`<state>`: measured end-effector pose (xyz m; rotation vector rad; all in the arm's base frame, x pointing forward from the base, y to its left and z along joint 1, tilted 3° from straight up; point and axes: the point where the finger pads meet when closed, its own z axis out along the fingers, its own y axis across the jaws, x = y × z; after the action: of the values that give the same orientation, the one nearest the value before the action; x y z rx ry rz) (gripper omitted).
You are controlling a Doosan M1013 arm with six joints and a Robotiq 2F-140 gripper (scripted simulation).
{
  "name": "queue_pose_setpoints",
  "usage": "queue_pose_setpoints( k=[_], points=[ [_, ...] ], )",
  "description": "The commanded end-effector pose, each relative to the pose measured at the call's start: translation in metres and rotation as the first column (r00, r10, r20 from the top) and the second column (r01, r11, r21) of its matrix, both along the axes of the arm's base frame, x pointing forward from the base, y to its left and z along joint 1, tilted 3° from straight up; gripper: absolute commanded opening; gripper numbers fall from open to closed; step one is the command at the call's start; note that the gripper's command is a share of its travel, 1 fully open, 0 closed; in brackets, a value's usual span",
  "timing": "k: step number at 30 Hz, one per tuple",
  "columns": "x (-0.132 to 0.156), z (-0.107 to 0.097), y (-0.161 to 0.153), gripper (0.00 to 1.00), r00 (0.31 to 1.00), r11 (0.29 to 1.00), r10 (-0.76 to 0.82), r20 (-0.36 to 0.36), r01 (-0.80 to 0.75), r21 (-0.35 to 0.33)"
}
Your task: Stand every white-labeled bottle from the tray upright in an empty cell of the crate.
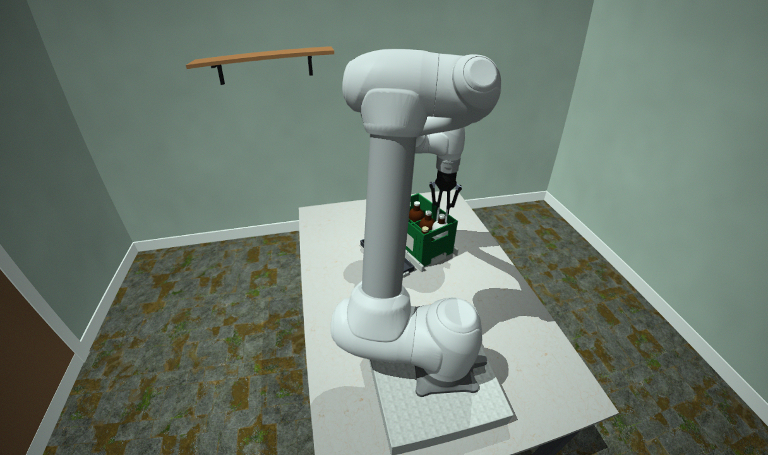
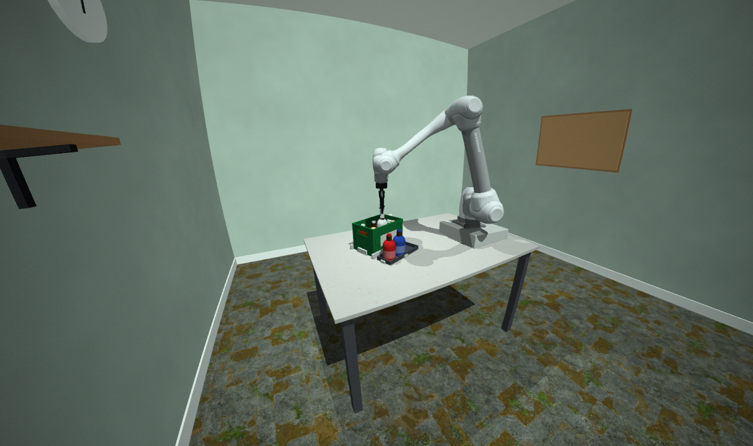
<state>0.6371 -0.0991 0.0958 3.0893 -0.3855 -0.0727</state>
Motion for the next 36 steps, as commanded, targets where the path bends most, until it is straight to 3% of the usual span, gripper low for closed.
queue_pose_setpoints(
  k=[1, 36],
  points=[
    [-0.0001, -0.0025, -0.0001, 0.00, 1.000, 1.000, 0.000, 0.000, 0.000, 0.000],
    [-0.0005, -0.0099, -0.0002, 0.00, 1.000, 1.000, 0.000, 0.000, 0.000, 0.000]
  ],
)
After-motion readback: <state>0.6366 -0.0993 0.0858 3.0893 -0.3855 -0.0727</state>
